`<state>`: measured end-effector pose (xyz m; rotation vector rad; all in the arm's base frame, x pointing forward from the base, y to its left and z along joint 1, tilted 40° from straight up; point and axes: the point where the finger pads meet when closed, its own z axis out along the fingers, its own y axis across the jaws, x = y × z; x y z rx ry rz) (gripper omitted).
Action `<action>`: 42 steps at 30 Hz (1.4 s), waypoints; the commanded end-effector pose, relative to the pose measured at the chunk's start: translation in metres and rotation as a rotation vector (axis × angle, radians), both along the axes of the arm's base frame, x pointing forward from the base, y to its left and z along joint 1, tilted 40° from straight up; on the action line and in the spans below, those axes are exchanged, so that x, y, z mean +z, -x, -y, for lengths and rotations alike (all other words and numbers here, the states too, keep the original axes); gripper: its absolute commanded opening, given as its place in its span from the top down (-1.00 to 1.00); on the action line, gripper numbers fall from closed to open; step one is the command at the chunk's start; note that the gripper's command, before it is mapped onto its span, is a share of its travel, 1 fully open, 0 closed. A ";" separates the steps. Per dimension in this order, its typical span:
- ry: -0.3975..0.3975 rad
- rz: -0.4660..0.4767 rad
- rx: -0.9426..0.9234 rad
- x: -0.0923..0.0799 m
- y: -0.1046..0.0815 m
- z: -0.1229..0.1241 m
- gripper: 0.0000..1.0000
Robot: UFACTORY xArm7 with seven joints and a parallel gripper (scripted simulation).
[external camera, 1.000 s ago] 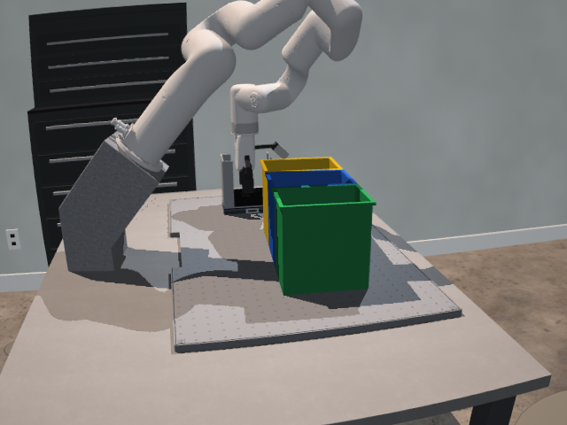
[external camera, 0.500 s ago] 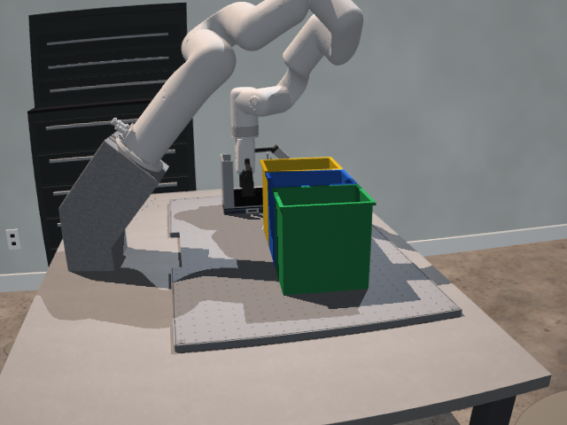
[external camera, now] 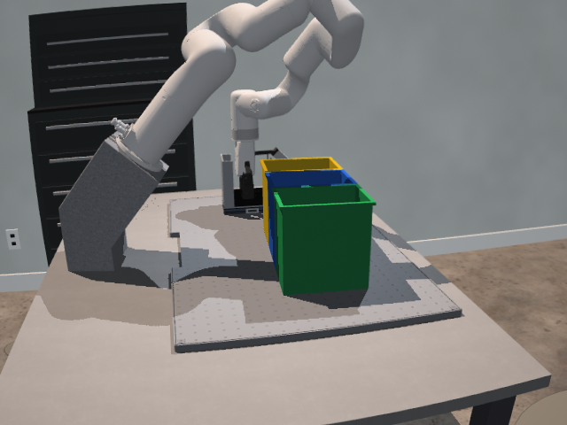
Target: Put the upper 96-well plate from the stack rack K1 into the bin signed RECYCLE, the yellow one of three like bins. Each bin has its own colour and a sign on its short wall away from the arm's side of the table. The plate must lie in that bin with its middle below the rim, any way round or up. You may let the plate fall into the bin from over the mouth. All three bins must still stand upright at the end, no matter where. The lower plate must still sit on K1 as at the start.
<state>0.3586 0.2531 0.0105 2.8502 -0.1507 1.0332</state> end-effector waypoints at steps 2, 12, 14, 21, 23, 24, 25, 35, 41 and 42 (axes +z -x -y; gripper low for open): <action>-0.002 0.001 0.003 0.000 0.000 -0.001 -1.00; -0.002 0.001 0.003 0.000 0.000 -0.001 -1.00; -0.002 0.001 0.003 0.001 0.001 -0.001 1.00; -0.002 0.001 0.003 0.001 0.001 -0.001 1.00; -0.002 0.001 0.003 0.001 0.001 -0.001 1.00; -0.002 0.001 0.003 0.001 0.000 -0.001 1.00; -0.002 0.001 0.003 0.001 0.001 -0.001 1.00; -0.002 0.001 0.003 0.001 0.000 -0.001 1.00; -0.002 0.001 0.003 0.001 0.000 -0.001 1.00; -0.002 0.001 0.003 0.001 0.000 -0.001 1.00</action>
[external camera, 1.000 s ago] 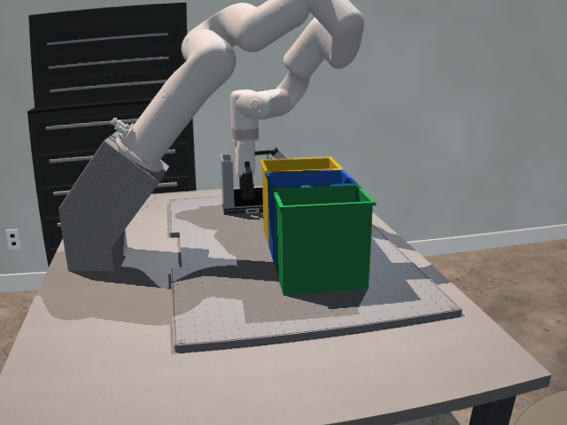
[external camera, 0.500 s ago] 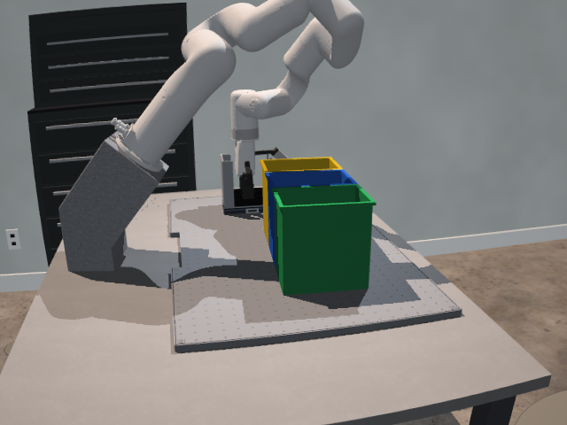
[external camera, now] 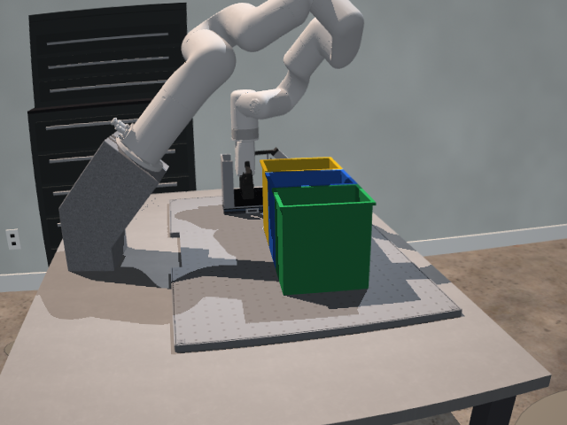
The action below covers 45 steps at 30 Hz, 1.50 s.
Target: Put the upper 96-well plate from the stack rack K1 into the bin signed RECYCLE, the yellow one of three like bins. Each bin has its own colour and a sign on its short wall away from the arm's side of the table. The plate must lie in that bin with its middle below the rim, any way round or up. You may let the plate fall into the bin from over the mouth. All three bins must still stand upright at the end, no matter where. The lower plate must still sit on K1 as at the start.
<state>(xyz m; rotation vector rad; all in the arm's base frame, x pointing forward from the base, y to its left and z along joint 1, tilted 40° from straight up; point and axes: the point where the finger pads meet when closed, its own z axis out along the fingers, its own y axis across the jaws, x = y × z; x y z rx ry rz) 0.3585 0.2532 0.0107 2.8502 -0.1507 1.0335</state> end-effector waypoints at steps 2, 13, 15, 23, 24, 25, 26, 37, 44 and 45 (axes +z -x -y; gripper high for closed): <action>-0.002 0.001 0.003 0.001 0.000 -0.001 1.00; -0.002 0.001 0.003 0.001 0.000 -0.001 1.00; -0.002 0.001 0.003 0.001 0.000 -0.001 1.00; -0.002 0.001 0.003 0.001 0.000 -0.001 1.00; -0.002 0.001 0.003 0.001 0.001 -0.002 1.00; -0.002 0.001 0.003 0.001 0.001 -0.002 1.00; -0.002 0.001 0.003 0.001 0.001 -0.002 1.00; -0.002 0.001 0.003 0.007 0.005 -0.002 1.00; -0.002 0.001 0.003 0.009 0.008 -0.003 1.00; -0.002 0.001 0.003 0.010 0.008 -0.003 1.00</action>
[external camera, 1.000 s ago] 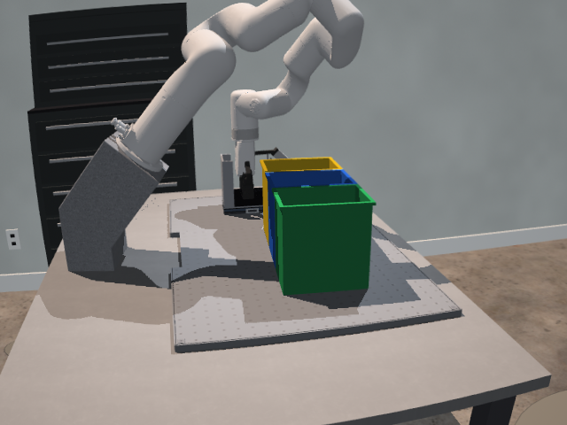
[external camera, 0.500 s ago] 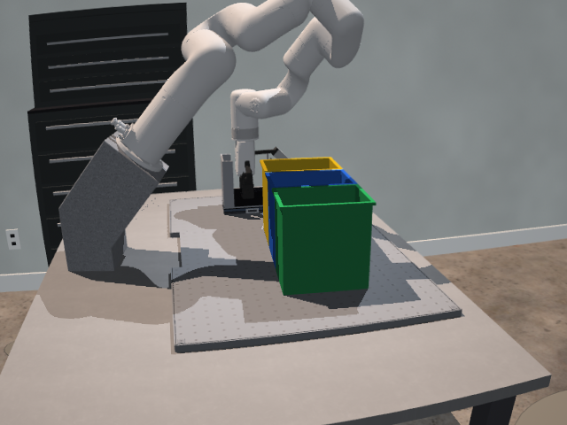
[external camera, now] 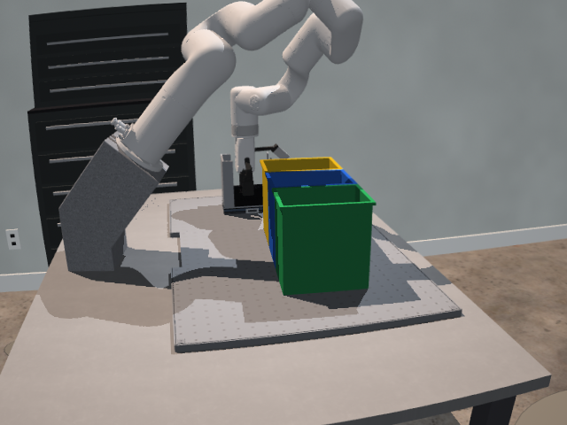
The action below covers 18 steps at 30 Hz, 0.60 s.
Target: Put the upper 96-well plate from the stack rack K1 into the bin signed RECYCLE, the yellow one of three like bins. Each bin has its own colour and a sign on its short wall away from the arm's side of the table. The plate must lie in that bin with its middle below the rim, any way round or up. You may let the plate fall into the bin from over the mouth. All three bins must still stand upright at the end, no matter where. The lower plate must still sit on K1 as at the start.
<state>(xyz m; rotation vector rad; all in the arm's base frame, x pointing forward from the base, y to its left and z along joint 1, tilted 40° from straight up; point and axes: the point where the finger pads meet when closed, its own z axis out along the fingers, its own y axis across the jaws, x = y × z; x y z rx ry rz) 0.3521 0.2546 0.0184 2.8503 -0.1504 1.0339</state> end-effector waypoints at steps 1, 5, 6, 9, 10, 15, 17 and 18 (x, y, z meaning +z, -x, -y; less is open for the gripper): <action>-0.001 0.001 0.002 0.003 0.002 -0.002 1.00; -0.001 0.001 0.002 0.005 0.004 -0.002 1.00; -0.001 0.001 0.002 0.005 0.004 -0.002 1.00; -0.001 0.001 0.002 0.007 0.005 -0.002 1.00; -0.001 0.001 0.002 0.007 0.006 -0.002 1.00; -0.001 0.001 0.002 0.008 0.007 -0.003 1.00; -0.001 0.001 0.002 0.008 0.007 -0.003 1.00; -0.001 0.001 0.002 0.008 0.007 -0.003 1.00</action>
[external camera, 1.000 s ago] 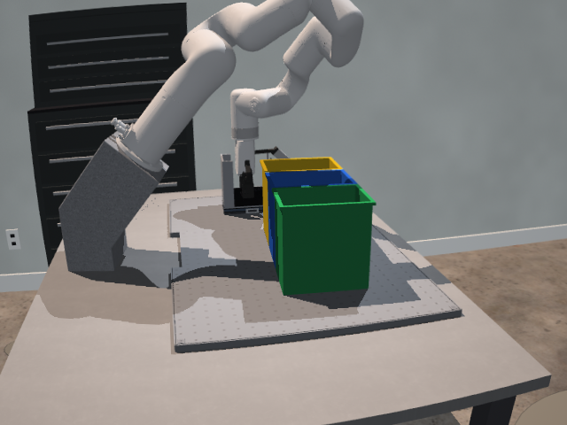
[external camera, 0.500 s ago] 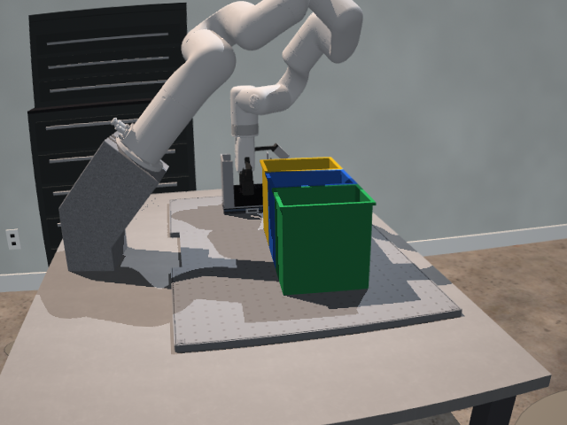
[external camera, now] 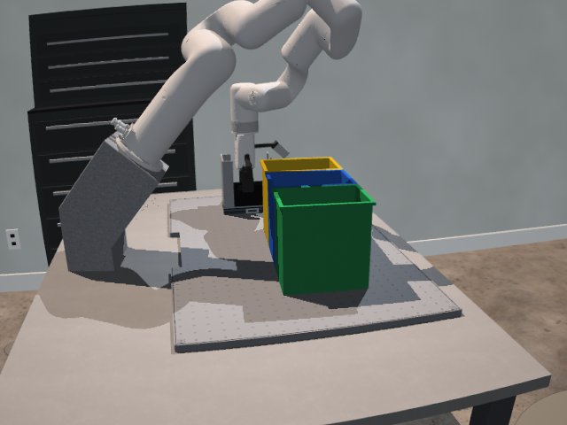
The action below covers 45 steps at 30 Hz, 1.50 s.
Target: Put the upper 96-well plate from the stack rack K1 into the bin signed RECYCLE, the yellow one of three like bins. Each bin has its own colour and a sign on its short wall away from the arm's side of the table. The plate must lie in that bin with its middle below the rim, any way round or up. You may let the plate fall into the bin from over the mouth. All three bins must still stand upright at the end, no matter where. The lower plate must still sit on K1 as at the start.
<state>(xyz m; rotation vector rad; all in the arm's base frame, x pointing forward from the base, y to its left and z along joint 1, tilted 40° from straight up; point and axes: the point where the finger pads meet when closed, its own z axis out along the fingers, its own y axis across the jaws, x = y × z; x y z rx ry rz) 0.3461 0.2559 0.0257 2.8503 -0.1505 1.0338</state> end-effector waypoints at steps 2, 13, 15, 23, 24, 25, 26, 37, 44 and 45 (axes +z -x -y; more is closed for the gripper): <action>-0.001 0.001 0.002 0.001 0.001 -0.001 1.00; -0.001 0.001 0.002 0.012 0.010 -0.003 1.00; -0.001 0.001 0.002 0.014 0.011 -0.004 1.00; -0.001 0.001 0.002 0.024 0.020 -0.005 1.00; -0.001 0.001 0.002 0.025 0.021 -0.006 1.00; -0.001 0.001 0.002 0.026 0.022 -0.006 1.00; -0.001 0.001 0.002 0.028 0.023 -0.006 1.00; -0.001 0.001 0.002 0.039 0.032 -0.008 1.00; -0.001 0.001 0.002 0.048 0.039 -0.009 1.00; -0.001 0.001 0.002 0.049 0.041 -0.010 1.00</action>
